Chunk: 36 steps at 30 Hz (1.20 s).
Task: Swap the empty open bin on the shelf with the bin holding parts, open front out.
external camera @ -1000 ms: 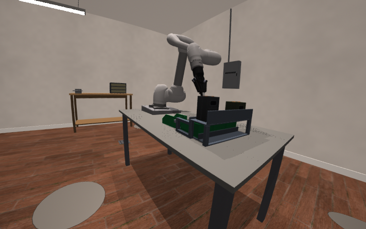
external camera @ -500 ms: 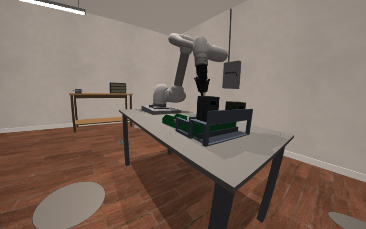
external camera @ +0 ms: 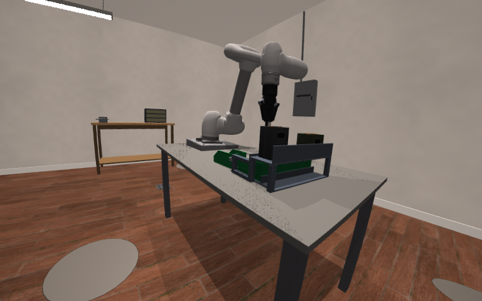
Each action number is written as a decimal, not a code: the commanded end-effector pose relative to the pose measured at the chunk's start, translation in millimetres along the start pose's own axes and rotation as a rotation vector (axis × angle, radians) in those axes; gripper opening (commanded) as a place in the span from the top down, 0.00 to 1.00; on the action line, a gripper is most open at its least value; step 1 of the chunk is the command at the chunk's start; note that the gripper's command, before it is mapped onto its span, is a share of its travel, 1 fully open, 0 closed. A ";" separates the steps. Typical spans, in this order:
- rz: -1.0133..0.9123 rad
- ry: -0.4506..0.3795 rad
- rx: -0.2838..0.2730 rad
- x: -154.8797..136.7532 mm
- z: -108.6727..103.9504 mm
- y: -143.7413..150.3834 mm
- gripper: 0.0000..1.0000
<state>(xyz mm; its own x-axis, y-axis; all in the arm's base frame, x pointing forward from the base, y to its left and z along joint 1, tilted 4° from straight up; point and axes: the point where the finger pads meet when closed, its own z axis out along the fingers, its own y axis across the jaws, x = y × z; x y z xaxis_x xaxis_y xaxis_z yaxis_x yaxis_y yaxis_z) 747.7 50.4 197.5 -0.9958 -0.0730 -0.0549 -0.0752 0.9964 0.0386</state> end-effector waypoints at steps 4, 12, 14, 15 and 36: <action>-0.002 0.006 0.000 1.6 0.2 -3.2 0.90; -0.019 0.006 0.000 19.3 2.6 -35.4 0.90; -0.029 0.006 0.000 30.4 4.2 -53.7 0.90; -0.034 0.006 0.000 36.9 5.1 -63.6 0.90; -0.110 0.006 -0.001 139.6 19.2 -180.2 0.90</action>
<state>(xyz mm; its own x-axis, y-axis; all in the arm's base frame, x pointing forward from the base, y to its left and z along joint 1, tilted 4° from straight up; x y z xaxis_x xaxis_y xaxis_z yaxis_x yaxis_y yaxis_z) 633.0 -127.2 165.7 -0.9834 -0.1743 -0.0506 -0.1760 0.9839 0.0320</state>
